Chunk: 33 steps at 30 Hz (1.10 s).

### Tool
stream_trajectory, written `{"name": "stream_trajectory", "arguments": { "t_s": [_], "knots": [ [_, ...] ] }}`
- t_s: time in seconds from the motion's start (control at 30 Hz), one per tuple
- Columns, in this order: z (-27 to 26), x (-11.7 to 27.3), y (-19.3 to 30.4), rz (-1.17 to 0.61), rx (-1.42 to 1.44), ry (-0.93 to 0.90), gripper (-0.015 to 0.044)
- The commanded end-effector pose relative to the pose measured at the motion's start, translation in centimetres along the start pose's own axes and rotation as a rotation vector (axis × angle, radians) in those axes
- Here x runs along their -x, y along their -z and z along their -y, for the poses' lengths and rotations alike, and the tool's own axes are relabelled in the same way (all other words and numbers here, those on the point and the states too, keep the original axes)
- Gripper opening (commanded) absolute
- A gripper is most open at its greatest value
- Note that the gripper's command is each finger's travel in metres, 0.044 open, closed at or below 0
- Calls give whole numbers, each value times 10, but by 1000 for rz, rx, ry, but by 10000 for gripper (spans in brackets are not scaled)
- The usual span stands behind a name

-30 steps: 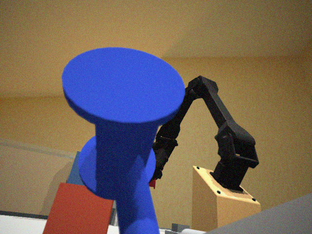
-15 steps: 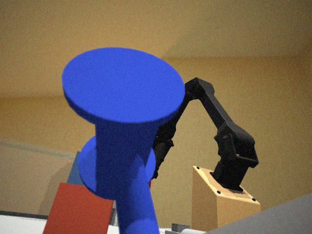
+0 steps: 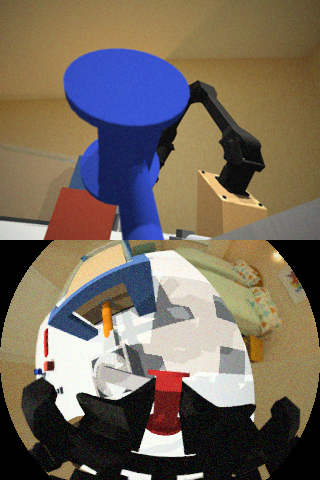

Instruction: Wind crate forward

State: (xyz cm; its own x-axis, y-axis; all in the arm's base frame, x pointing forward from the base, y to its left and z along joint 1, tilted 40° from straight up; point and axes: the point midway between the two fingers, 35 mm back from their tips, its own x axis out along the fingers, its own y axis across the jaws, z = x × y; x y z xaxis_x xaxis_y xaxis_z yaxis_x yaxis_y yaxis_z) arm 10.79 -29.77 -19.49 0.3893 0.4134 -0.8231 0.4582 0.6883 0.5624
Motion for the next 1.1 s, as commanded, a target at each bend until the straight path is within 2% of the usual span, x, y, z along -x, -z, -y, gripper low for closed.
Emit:
{"name": "stream_trajectory", "arguments": {
  "t_s": [0.0, 1.07],
  "knots": [
    [-1, -6, -12, 14, 16, -4, 0],
    [-9, -20, -42, 16, 18, -6, 0]
  ]
}}
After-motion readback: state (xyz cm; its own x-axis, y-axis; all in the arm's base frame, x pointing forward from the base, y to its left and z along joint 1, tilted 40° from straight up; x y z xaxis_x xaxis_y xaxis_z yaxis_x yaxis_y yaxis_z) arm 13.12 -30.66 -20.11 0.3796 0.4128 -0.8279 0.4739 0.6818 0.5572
